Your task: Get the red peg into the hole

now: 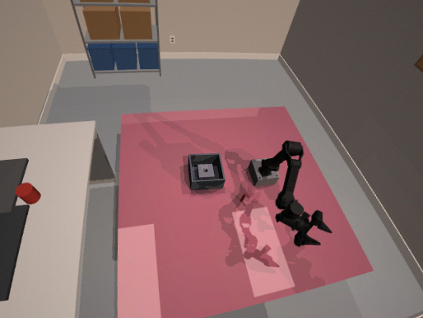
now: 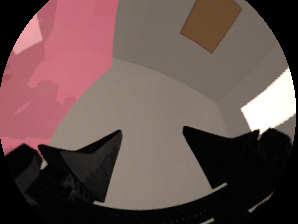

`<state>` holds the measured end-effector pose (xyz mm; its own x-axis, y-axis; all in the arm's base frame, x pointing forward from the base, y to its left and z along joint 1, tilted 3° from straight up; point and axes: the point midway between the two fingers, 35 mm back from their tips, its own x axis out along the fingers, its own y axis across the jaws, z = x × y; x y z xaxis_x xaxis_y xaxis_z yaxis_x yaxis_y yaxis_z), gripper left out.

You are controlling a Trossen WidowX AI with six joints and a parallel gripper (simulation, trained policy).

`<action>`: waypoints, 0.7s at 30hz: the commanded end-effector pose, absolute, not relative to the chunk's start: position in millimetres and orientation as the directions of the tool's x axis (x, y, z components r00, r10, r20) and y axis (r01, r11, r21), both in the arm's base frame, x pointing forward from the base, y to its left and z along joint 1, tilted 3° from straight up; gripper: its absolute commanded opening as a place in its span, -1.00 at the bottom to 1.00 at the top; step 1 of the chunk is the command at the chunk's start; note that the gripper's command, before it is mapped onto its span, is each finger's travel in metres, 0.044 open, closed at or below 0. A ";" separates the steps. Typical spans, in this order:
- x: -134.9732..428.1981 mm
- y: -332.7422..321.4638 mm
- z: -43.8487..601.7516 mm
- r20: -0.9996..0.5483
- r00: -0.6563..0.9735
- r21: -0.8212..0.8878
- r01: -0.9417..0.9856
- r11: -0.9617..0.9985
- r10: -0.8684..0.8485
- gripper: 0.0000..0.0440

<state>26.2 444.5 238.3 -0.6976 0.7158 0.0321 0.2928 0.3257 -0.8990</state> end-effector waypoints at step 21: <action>118.3 446.8 249.2 -0.064 -0.349 -0.989 -0.106 -0.107 0.935 1.00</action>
<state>108.0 448.7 245.7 -0.3927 0.9181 -0.0530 -0.0485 -0.0782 -0.9958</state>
